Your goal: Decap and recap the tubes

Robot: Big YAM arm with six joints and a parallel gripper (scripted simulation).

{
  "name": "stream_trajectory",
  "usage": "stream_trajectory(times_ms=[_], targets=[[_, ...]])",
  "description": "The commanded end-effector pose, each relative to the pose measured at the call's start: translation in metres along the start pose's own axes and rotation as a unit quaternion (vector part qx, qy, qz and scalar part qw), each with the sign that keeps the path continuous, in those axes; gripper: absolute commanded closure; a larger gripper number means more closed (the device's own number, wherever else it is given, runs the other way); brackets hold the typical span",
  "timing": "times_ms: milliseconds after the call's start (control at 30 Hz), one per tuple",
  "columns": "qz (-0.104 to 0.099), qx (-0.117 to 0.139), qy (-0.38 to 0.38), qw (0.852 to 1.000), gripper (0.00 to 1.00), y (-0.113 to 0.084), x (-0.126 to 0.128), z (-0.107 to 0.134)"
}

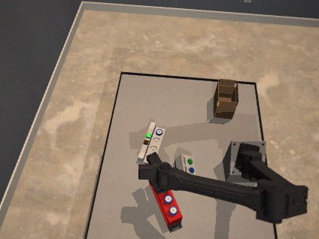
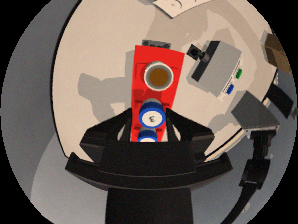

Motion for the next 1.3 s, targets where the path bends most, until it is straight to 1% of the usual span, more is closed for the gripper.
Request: stream_trajectory(times_ms=[0,33,67,100,133,167,200,233,267,300,333,367,400,1267], targets=[[-0.007,-0.004,-0.098,0.995,0.51,-0.0062,0.0103,-0.0021],[-0.007,-0.002,-0.147,0.989,0.51,-0.0068,0.0172,-0.0020],[-0.006,-0.002,-0.172,0.985,0.51,-0.0067,0.0173,-0.0018],[-0.007,-0.005,-0.180,0.984,0.51,-0.0062,0.0103,-0.0021],[-0.006,-0.002,-0.212,0.977,0.51,-0.0067,0.0173,-0.0018],[-0.007,-0.005,-0.221,0.975,0.51,-0.0062,0.0103,-0.0021],[-0.006,-0.003,-0.251,0.968,0.51,-0.0067,0.0173,-0.0018],[-0.006,-0.005,-0.261,0.965,0.51,-0.0062,0.0103,-0.0021],[-0.006,-0.003,-0.290,0.957,0.51,-0.0067,0.0173,-0.0018],[-0.006,-0.005,-0.301,0.953,0.51,-0.0062,0.0103,-0.0021],[-0.006,-0.003,-0.328,0.945,0.51,-0.0067,0.0173,-0.0018],[-0.006,-0.003,-0.348,0.938,0.51,-0.0067,0.0173,-0.0018],[-0.006,-0.006,-0.361,0.933,0.51,-0.0062,0.0103,-0.0021],[-0.006,-0.006,-0.361,0.933,0.51,-0.0062,0.0103,-0.0022]])
Point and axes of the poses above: the point where the finger pads meet when closed, its own y axis out along the fingers, its own x axis across the jaws, z = x × y, the point moved 1 cm from there along -y, back along the fingers, and after that the axes turned 13 degrees about -y, right-handed, at the moved point
